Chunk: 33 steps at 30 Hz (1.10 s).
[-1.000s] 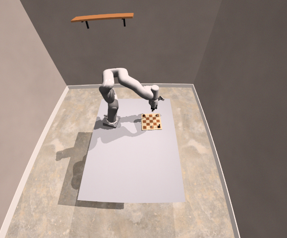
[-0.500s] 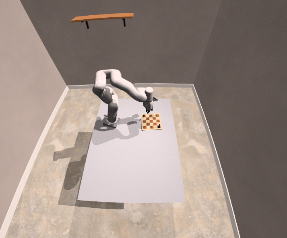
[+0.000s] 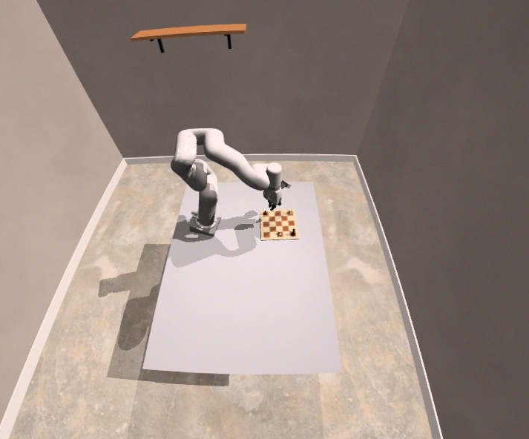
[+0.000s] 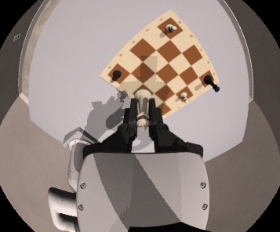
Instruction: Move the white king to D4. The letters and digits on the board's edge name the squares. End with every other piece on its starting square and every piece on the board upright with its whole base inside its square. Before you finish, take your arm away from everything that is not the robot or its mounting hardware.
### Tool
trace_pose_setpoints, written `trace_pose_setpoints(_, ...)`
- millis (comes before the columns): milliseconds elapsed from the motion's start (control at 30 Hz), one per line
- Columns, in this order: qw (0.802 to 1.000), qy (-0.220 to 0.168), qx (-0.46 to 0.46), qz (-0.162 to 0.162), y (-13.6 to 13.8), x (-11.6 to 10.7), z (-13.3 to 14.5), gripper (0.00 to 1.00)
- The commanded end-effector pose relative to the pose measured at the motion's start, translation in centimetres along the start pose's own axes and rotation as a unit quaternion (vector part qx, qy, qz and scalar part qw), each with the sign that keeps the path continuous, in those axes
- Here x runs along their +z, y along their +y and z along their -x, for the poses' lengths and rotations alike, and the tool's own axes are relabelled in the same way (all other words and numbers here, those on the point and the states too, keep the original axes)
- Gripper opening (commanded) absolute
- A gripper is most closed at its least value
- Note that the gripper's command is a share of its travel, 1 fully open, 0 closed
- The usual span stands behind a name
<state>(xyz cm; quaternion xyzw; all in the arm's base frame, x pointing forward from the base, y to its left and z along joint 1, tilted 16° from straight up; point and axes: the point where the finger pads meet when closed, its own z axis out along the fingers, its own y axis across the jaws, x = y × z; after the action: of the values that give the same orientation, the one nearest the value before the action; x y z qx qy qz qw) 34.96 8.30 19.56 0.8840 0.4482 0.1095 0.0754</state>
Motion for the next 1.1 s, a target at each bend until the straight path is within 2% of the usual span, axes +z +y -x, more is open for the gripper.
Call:
trace_pose_setpoints(0, 1.0, 0.002, 0.0, 0.001, 0.1, 1.3, -0.1, 0.0)
trace_pose_setpoints(433, 1.0, 0.002, 0.0, 0.001, 0.2, 7.1, -0.1, 0.0)
trace_pose_setpoints(700, 1.0, 0.002, 0.0, 0.001, 0.2, 8.2, -0.1, 0.0)
trace_pose_setpoints(1067, 1.0, 0.002, 0.0, 0.001, 0.2, 8.4, -0.1, 0.0)
